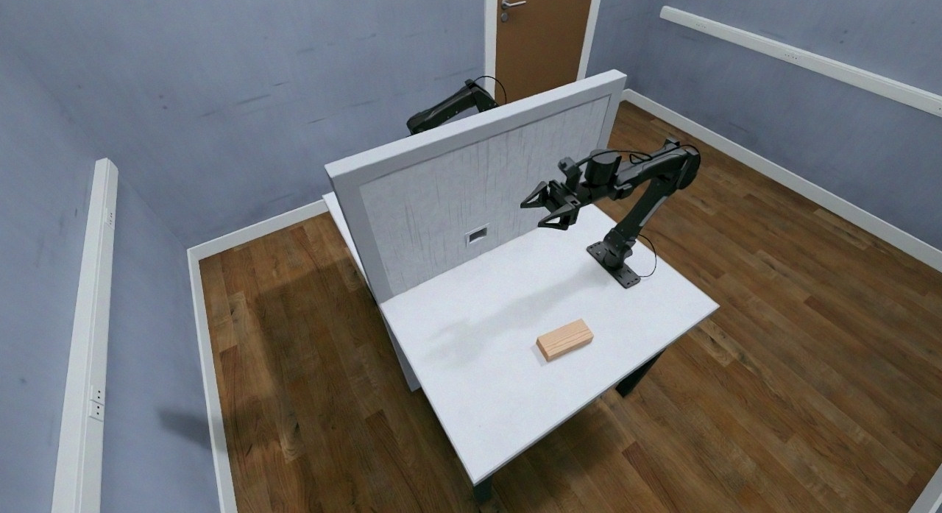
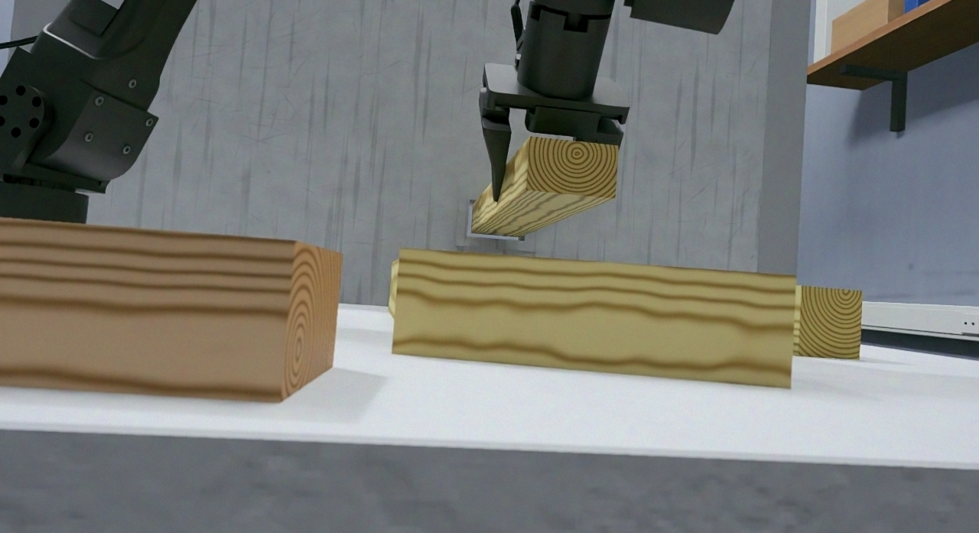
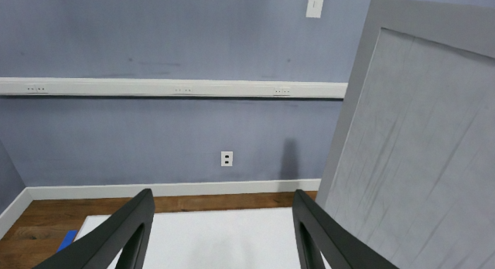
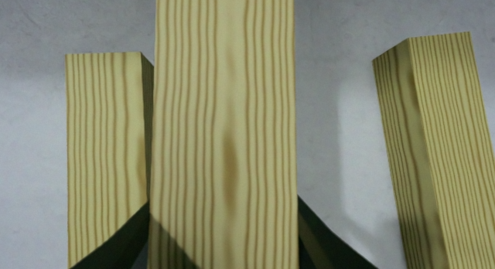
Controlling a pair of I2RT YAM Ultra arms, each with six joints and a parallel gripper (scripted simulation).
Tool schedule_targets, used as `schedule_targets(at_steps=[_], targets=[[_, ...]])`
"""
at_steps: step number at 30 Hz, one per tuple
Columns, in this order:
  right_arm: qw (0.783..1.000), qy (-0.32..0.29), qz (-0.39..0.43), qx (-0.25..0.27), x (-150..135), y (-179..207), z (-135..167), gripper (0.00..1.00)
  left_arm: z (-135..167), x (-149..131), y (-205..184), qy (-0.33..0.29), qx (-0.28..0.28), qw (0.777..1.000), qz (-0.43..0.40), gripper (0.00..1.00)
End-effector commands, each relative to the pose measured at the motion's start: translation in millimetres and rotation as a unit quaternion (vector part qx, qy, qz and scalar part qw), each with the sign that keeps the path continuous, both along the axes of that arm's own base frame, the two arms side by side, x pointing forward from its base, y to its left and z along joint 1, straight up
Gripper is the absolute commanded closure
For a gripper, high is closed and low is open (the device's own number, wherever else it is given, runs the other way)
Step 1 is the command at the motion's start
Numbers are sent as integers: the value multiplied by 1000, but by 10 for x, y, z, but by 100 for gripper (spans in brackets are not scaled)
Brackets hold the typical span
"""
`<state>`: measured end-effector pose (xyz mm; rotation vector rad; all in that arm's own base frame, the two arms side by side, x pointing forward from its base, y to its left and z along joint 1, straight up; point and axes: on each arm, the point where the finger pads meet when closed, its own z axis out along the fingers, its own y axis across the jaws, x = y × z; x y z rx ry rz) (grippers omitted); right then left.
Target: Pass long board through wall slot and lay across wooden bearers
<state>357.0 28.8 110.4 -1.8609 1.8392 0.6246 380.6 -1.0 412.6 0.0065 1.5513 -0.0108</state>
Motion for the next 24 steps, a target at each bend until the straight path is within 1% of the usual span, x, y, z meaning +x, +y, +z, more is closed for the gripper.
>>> schedule_targets(at_steps=[1,4,5,7,13,14,16,17,24], targets=[[999,-27,-9,20,31,19,292,100,175,-52,24,-17,-4,1000,1,27],[999,-27,-6,20,29,47,292,100,175,-52,24,-17,-4,1000,1,27],[999,-27,-4,20,11,-16,292,100,175,-52,24,-17,-4,1000,1,27],[1000,2,-3,28,1,-45,107,100,175,-52,24,-17,-4,1000,1,27],[1000,-4,-4,26,1,-158,152,100,175,-52,24,-17,-4,1000,1,27],[1000,-13,-9,23,20,-153,203,100,175,-52,24,-17,-4,1000,1,27],[1000,-13,-9,23,20,-153,203,100,175,-52,24,-17,-4,1000,1,27],[1000,-2,-2,27,1,-168,135,100,175,-52,24,-17,-4,1000,1,27],[1000,-4,-4,25,-5,-310,155,100,175,-52,24,-17,-4,1000,1,27]])
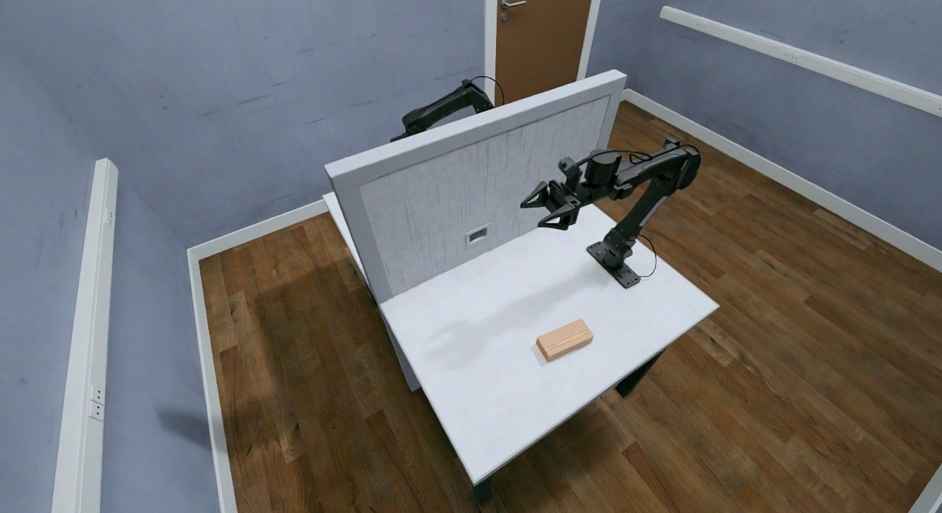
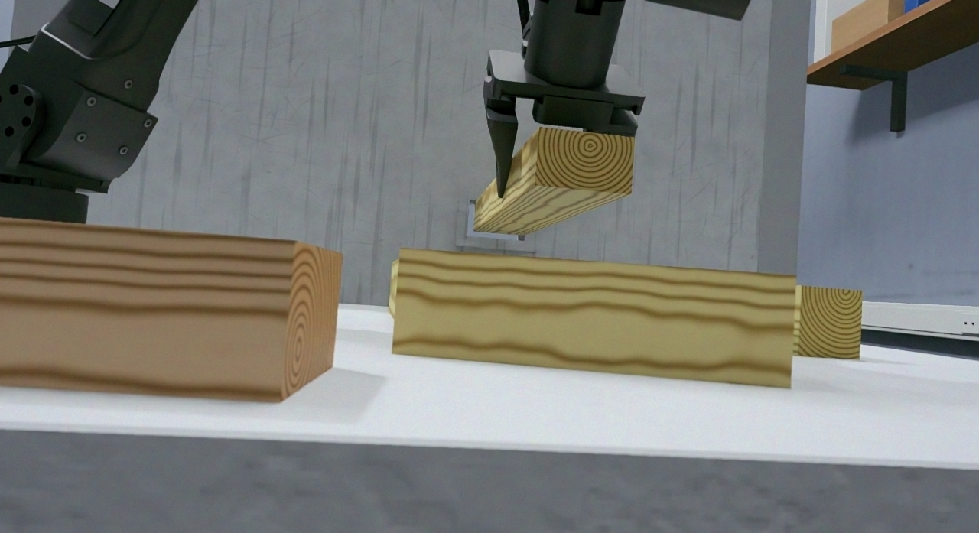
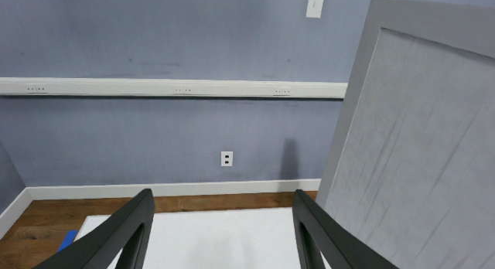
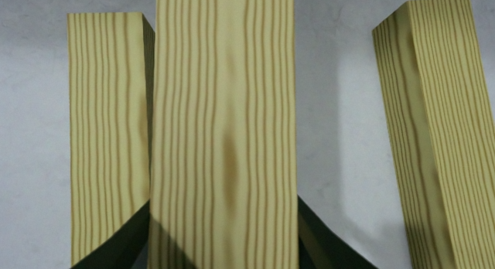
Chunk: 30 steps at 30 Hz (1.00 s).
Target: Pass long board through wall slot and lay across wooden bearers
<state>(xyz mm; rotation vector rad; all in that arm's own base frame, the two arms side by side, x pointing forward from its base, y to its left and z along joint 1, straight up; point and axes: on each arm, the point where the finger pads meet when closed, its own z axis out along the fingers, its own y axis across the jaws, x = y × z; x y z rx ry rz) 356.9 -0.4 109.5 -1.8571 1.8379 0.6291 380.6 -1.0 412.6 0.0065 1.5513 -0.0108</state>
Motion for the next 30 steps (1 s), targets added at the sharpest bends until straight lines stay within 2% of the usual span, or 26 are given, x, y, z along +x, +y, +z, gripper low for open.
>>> schedule_targets(at_steps=[1,6,16,17,24,26,30], targets=[[1000,-4,-4,23,-3,-38,158,100,175,-52,24,-17,-4,1000,1,27],[1000,-25,-2,16,18,-3,287,100,175,-52,24,-17,-4,1000,1,27],[1000,-22,-9,11,15,28,305,100,175,-52,24,-17,-4,1000,1,27],[1000,-1,-19,12,-50,36,186,100,175,-52,24,-17,-4,1000,1,27],[992,-17,-115,-58,170,-35,168,100,175,-52,24,-17,-4,1000,1,27],[992,-17,-115,-58,170,-35,168,100,175,-52,24,-17,-4,1000,1,27],[974,-30,-208,-88,295,-44,234,100,175,-52,24,-17,-4,1000,1,27]])
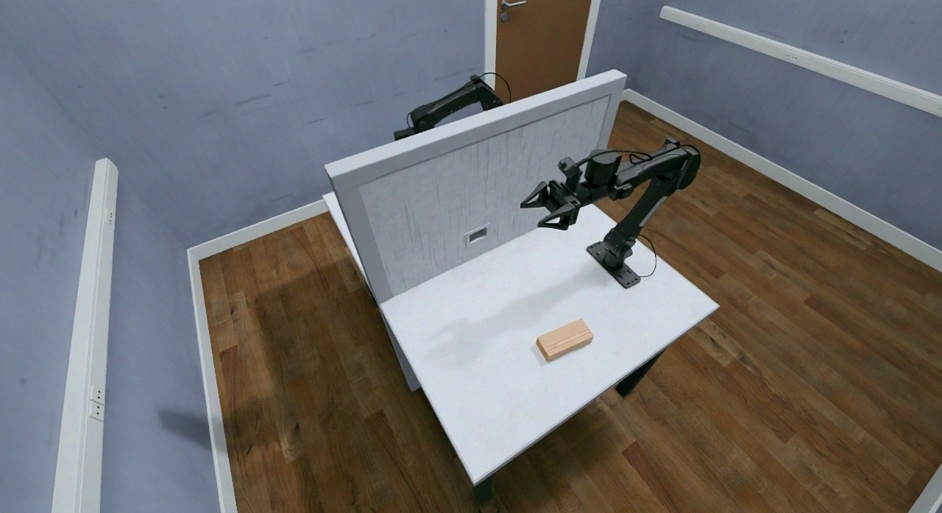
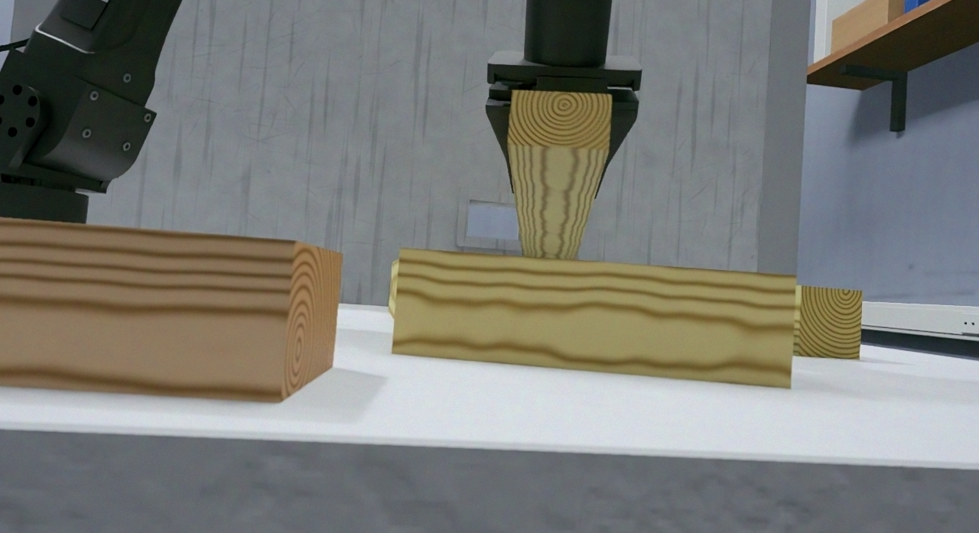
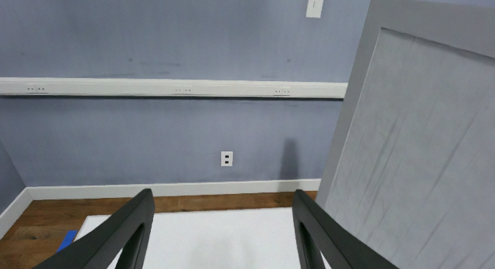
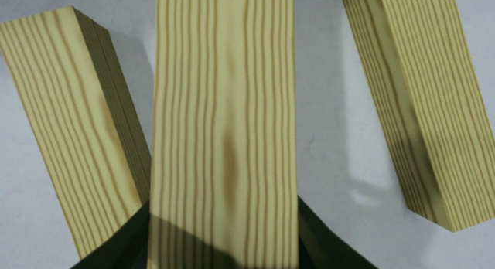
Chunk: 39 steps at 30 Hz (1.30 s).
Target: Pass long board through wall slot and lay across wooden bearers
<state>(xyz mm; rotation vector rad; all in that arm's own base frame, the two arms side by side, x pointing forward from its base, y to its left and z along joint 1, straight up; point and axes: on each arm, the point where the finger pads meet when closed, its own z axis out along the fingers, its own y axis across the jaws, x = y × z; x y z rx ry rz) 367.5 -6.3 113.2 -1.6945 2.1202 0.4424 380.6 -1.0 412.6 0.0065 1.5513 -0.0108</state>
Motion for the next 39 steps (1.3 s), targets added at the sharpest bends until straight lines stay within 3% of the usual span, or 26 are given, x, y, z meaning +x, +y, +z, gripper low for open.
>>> schedule_targets(at_steps=[1,2,3,5,11,13,19,20,22,23,25,28,30,31,34,37,39], targets=[[991,-50,-119,-29,228,13,227,100,175,-52,24,-17,-4,1000,1,27],[987,-59,-149,-34,268,13,265,100,175,-52,24,-17,-4,1000,1,27],[991,-41,-120,-32,194,-10,141,100,175,-52,24,-17,-4,1000,1,27],[991,-57,-118,-30,188,67,256,100,175,-52,24,-17,-4,1000,1,27],[963,-102,-246,-36,366,77,456,100,175,-52,24,-17,-4,1000,1,27],[963,-102,-246,-36,366,77,456,100,175,-52,24,-17,-4,1000,1,27],[903,-152,-401,17,542,97,870,100,175,-52,24,-17,-4,1000,1,27],[910,-144,-389,-5,460,81,629,100,175,-52,24,-17,-4,1000,1,27],[911,-163,-379,6,430,166,784,100,175,-52,24,-17,-4,1000,1,27],[898,-177,-401,19,459,172,877,100,175,-52,24,-17,-4,1000,1,27],[882,-118,-456,12,329,165,458,100,175,-52,24,-17,-4,1000,1,27],[831,-129,-538,65,347,175,520,100,175,-52,24,-17,-4,1000,1,27],[831,-129,-538,65,347,175,520,100,175,-52,24,-17,-4,1000,1,27],[805,-131,-572,86,343,173,519,100,175,-52,24,-17,-4,1000,1,27],[775,-128,-609,112,280,201,433,100,175,-52,24,-17,-4,1000,1,27],[772,-127,-613,112,210,236,349,100,175,-52,24,-17,-4,1000,1,27],[785,-132,-596,104,216,258,371,100,175,-52,24,-17,-4,1000,1,27]])
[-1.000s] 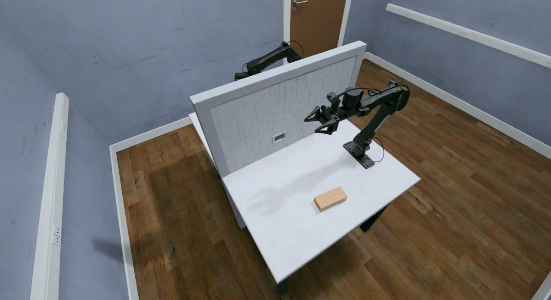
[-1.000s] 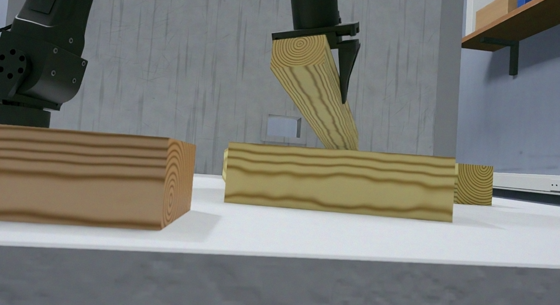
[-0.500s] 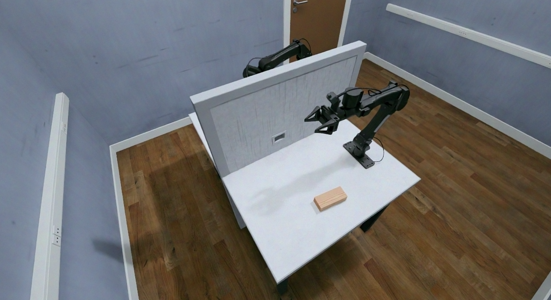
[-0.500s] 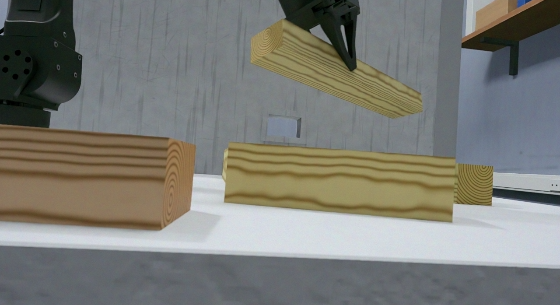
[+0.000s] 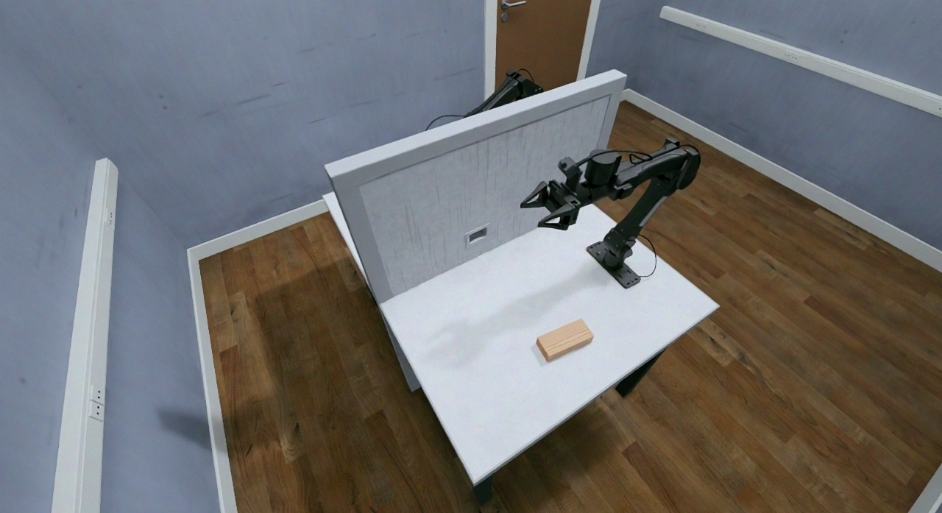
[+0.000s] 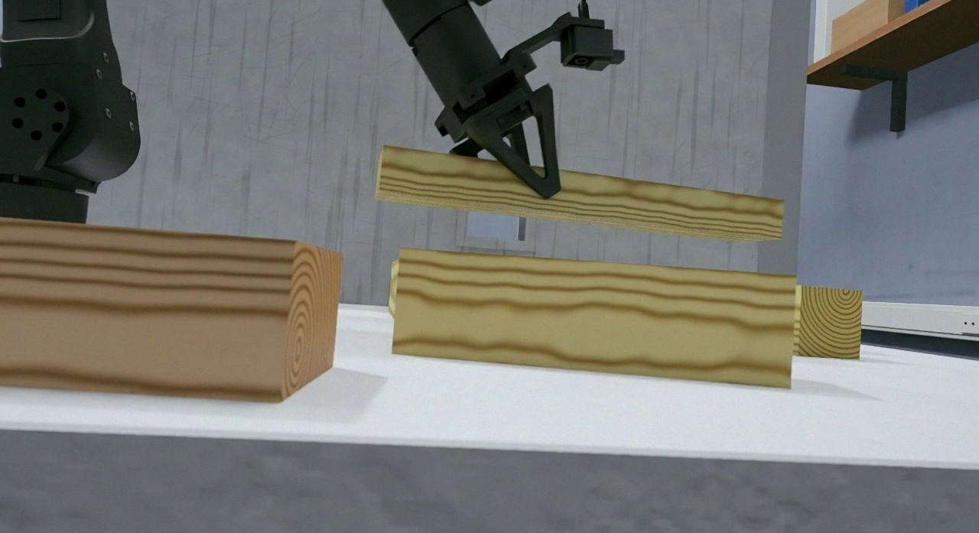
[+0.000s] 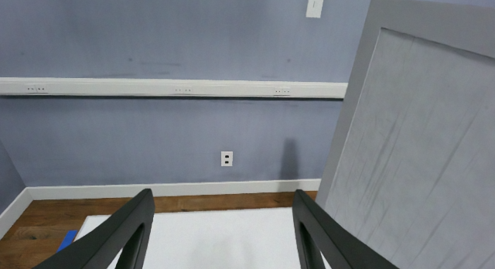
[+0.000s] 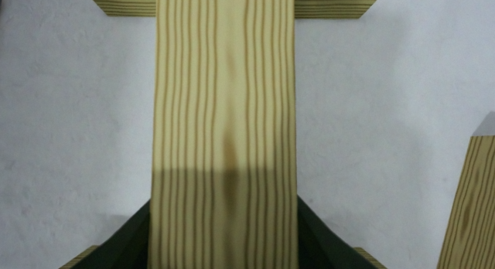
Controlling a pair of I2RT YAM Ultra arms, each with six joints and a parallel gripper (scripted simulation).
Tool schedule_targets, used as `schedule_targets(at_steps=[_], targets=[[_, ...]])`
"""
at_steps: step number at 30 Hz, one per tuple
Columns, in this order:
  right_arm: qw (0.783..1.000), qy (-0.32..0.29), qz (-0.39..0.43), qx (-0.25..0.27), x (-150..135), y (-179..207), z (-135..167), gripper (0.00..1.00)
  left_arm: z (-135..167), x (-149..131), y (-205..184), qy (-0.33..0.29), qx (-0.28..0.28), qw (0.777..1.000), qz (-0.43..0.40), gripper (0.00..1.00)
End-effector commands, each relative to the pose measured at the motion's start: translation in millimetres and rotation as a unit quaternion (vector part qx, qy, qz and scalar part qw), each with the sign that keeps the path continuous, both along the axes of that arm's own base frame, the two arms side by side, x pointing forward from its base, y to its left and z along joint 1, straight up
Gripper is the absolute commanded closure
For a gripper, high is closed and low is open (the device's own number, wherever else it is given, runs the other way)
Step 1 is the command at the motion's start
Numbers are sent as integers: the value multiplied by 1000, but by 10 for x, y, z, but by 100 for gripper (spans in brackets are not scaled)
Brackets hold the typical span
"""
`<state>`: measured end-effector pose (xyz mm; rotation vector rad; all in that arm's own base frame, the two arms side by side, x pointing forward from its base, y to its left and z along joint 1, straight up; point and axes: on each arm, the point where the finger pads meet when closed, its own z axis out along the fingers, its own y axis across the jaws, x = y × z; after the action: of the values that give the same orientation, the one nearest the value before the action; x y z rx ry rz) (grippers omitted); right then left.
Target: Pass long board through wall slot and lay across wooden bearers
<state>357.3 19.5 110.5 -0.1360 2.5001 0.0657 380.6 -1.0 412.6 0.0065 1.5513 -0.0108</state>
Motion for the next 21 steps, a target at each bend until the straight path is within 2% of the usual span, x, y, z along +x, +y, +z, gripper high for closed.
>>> schedule_targets(at_steps=[1,2,3,4,9,14,15,17,18,21], targets=[[997,-72,-12,-16,264,22,221,100,175,-52,24,-17,-4,1000,1,27],[998,-65,-13,-16,279,23,171,100,175,-52,24,-17,-4,1000,1,27],[996,-83,-15,-14,309,11,312,100,175,-52,24,-17,-4,1000,1,27],[996,-82,-23,-15,351,-41,306,100,175,-52,24,-17,-4,1000,1,27],[997,-72,-23,-13,337,-58,237,100,175,-52,24,-17,-4,1000,1,27],[996,-87,-10,-9,340,-4,363,100,175,-52,24,-17,-4,1000,1,27],[997,-69,-13,-7,339,-36,246,100,175,-52,24,-17,-4,1000,1,27],[997,-74,-9,-7,336,-2,283,100,175,-52,24,-17,-4,1000,1,27],[998,-61,-11,-5,332,-31,199,100,175,-52,24,-17,-4,1000,1,27],[996,-83,-11,-3,311,-29,383,100,175,-52,24,-17,-4,1000,1,27]])
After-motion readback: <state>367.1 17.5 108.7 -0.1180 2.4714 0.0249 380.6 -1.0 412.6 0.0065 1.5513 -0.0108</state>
